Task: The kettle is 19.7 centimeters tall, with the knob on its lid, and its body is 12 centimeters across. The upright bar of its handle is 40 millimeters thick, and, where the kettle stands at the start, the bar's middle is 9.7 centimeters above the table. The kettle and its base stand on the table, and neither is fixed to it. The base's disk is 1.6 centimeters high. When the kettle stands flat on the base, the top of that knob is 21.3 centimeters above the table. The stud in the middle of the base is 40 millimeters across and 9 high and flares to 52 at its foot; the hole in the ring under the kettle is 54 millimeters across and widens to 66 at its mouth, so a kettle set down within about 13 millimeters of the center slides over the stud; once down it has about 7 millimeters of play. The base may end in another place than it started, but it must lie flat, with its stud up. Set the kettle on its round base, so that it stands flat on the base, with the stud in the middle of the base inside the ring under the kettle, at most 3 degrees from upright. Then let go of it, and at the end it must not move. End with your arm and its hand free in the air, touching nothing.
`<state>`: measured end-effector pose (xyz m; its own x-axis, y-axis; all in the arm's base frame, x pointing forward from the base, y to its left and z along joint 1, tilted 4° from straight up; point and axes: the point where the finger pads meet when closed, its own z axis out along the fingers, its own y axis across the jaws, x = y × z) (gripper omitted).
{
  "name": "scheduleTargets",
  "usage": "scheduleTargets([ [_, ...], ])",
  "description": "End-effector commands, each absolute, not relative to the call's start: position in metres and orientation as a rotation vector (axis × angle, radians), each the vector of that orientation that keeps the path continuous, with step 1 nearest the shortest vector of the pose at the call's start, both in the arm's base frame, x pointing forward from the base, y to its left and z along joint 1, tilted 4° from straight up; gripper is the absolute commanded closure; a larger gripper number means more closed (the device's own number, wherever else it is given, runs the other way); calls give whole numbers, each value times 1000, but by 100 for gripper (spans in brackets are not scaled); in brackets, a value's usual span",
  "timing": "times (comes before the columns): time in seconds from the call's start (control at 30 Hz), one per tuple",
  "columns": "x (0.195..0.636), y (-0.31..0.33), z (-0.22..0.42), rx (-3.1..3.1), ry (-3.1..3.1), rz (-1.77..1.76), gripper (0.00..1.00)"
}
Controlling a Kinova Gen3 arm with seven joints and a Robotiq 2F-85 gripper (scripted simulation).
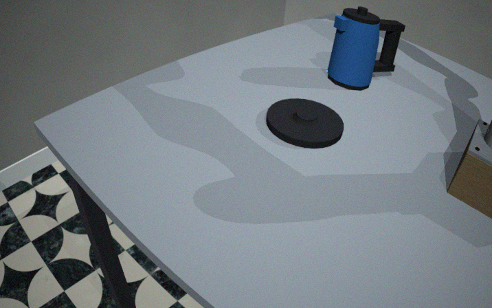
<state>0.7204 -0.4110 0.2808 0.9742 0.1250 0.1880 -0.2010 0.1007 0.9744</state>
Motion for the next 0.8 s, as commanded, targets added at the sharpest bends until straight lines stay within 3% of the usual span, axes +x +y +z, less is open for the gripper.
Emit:
scheduleTargets([
  [0.0, 720, -411, 283, 1449, -65, 243, 20],
  [0.77, 717, -414, 279, 1479, -63, 230, 20],
])
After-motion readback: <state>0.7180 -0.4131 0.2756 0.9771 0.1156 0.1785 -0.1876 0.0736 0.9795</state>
